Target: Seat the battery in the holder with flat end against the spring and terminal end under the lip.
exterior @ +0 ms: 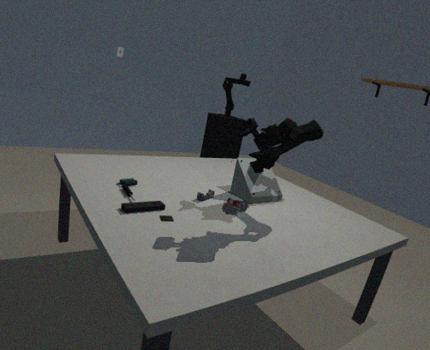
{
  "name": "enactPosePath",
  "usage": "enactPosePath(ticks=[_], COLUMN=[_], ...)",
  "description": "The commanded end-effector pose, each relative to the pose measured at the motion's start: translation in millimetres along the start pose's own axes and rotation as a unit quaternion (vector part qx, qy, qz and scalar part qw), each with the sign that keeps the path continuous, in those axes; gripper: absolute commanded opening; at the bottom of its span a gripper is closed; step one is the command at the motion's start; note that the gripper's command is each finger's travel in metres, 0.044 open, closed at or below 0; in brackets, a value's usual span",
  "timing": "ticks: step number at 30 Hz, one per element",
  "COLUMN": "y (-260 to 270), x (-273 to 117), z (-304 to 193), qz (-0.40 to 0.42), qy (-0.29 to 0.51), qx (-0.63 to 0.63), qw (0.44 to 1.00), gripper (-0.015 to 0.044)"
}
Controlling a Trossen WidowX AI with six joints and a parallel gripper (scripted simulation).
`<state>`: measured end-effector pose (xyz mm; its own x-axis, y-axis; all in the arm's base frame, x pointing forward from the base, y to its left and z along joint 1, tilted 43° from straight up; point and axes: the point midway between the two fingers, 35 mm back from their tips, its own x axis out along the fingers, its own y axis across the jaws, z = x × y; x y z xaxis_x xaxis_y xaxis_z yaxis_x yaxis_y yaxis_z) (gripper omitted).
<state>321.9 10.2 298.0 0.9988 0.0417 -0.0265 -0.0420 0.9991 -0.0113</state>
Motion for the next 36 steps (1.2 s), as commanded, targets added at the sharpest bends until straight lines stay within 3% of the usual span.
enactPosePath(ticks=[1,7,15,23,36], y=[0.8,26.4,53.6,81.4,82.7], x=[1.2,13.5,-18.5,-73.6,-76.2], z=[-3.4,-111.7,-201.8,-250.8,-251.9], qz=[0.003,0.159,0.383,0.597,0.606], qy=[0.007,0.19,0.271,0.225,0.22], qx=[-0.008,-0.225,-0.343,-0.348,-0.346], qw=[1.0,0.942,0.814,0.686,0.682], gripper=[0.0374,0.023,0.023,0.023,0.023])
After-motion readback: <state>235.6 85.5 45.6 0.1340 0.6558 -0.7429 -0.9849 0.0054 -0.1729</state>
